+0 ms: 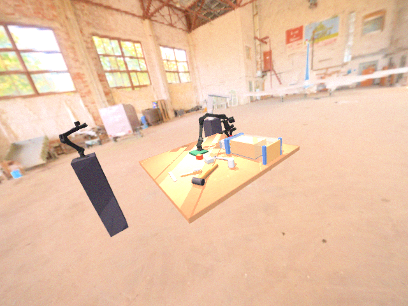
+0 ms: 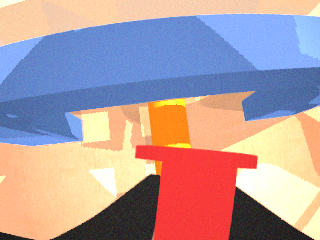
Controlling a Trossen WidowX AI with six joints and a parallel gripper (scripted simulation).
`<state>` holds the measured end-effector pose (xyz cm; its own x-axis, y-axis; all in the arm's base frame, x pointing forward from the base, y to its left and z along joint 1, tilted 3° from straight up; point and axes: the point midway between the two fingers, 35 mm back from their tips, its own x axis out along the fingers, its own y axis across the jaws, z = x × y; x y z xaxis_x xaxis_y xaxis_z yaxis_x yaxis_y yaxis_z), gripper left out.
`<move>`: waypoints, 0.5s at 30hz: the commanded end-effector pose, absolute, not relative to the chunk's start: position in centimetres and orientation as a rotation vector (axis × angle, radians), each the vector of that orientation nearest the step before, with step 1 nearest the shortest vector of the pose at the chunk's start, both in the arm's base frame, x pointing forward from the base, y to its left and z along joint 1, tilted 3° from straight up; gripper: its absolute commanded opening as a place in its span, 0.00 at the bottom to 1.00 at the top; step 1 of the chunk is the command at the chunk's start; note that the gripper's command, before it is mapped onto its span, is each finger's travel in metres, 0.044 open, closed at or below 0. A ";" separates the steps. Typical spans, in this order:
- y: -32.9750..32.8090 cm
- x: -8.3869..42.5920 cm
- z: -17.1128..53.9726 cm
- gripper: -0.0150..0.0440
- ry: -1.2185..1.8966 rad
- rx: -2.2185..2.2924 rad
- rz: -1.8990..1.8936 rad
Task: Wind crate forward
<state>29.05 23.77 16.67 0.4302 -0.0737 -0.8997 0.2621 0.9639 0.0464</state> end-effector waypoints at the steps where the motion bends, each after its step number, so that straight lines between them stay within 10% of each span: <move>1: 25.4 28.8 16.5 0.25 1.116 0.203 -0.185; 15: 27.2 28.3 16.7 0.25 1.117 0.205 -0.184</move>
<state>28.92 25.25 16.79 0.4325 -0.0839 -0.8977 0.2738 0.9609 0.0421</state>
